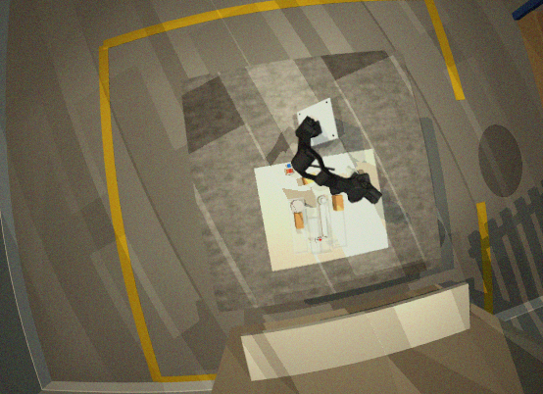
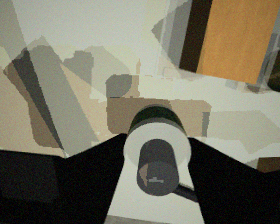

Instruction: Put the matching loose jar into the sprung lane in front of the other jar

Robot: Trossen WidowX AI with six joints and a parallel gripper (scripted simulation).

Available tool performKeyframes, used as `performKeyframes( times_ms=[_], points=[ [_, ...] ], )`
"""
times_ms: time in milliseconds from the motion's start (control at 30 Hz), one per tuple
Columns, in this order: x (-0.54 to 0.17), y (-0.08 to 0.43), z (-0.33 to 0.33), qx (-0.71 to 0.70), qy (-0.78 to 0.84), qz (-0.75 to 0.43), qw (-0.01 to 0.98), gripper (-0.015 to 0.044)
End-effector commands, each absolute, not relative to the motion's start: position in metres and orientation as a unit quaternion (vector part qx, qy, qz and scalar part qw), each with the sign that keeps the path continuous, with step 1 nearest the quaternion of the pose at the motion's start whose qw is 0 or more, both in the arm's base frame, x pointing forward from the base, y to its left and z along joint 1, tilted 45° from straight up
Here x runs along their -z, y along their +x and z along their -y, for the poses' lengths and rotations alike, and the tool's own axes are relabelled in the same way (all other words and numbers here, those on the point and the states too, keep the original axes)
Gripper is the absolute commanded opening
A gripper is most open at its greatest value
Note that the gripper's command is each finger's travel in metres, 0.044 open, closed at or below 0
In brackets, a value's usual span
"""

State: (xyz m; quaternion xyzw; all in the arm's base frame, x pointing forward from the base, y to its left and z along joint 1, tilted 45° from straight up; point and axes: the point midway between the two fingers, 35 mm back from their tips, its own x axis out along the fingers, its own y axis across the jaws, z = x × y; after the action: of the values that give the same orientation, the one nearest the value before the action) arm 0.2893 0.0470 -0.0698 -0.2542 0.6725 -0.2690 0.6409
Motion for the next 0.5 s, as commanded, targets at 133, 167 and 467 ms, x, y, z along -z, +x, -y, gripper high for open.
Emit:
performKeyframes(
  times_ms=[133, 167, 467],
  points=[
    [0.032, 0.298, -0.073, 0.286, -0.239, -0.666, 0.646, 0.0000],
    [0.026, 0.298, -0.076, 0.289, -0.238, -0.665, 0.646, 0.0000],
    [0.012, 0.301, -0.059, 0.295, -0.231, -0.662, 0.649, 0.0000]
  ],
)
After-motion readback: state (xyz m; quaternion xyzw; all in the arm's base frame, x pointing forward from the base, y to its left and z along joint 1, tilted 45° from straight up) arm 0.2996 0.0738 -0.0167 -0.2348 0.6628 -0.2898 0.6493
